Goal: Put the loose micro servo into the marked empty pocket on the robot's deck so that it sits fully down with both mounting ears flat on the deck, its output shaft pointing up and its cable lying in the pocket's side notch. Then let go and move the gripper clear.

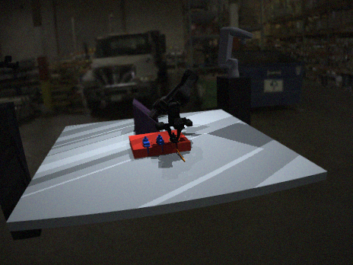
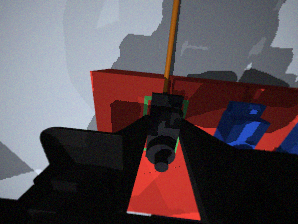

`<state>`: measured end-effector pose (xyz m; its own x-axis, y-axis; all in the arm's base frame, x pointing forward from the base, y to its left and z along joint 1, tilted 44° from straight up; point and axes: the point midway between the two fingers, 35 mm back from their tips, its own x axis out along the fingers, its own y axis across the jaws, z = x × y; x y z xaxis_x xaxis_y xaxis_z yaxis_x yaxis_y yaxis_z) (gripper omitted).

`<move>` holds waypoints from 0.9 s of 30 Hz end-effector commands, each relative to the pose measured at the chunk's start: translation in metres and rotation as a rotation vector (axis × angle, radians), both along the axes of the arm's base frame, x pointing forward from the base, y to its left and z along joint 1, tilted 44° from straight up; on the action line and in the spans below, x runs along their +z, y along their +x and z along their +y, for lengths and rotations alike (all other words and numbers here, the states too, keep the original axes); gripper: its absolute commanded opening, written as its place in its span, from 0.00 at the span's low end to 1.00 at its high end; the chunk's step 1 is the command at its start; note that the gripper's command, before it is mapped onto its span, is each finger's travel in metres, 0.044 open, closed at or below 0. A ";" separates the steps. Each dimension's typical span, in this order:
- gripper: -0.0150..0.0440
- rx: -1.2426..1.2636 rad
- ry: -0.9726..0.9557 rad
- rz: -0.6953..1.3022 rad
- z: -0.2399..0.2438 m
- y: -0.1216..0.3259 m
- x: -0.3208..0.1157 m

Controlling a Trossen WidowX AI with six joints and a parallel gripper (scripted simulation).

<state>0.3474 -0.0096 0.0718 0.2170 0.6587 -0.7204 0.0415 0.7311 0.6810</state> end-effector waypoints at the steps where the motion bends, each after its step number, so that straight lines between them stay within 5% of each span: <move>1: 0.30 -0.004 0.007 -0.001 0.001 0.000 -0.001; 7: 0.57 -0.004 0.007 -0.001 0.000 0.000 -0.001; 18: 0.57 -0.004 0.006 0.000 -0.024 -0.014 0.021; 27: 0.97 -0.006 -0.001 0.011 -0.047 -0.105 0.048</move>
